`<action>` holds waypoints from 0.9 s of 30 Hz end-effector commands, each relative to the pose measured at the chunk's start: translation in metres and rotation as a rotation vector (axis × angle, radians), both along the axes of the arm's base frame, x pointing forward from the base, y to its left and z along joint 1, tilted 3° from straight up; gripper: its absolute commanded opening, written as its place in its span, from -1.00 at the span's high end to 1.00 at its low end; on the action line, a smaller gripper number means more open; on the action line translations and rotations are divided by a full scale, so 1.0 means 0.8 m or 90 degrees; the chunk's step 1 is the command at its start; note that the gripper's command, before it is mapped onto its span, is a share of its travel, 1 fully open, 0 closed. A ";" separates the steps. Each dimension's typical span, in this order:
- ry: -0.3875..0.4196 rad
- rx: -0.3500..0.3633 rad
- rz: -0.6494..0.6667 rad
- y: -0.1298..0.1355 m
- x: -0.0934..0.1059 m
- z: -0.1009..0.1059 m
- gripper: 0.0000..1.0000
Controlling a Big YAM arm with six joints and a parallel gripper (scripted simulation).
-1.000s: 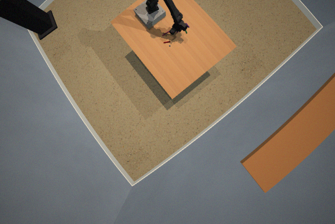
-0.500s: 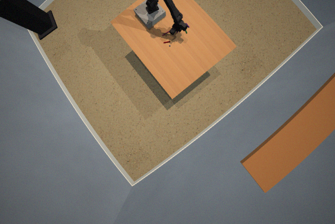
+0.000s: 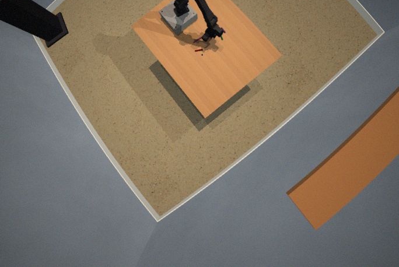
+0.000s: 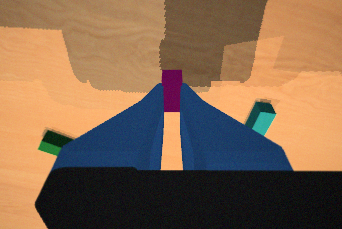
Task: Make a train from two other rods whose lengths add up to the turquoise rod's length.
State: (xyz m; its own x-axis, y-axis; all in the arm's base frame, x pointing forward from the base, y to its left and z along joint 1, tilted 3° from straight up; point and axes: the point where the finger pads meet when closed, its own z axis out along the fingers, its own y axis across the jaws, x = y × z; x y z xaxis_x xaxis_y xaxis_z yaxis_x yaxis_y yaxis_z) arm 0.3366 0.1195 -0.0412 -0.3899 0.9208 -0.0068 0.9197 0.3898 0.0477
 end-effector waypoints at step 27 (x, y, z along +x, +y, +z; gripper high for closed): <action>-0.020 0.004 -0.001 0.002 0.020 0.008 0.90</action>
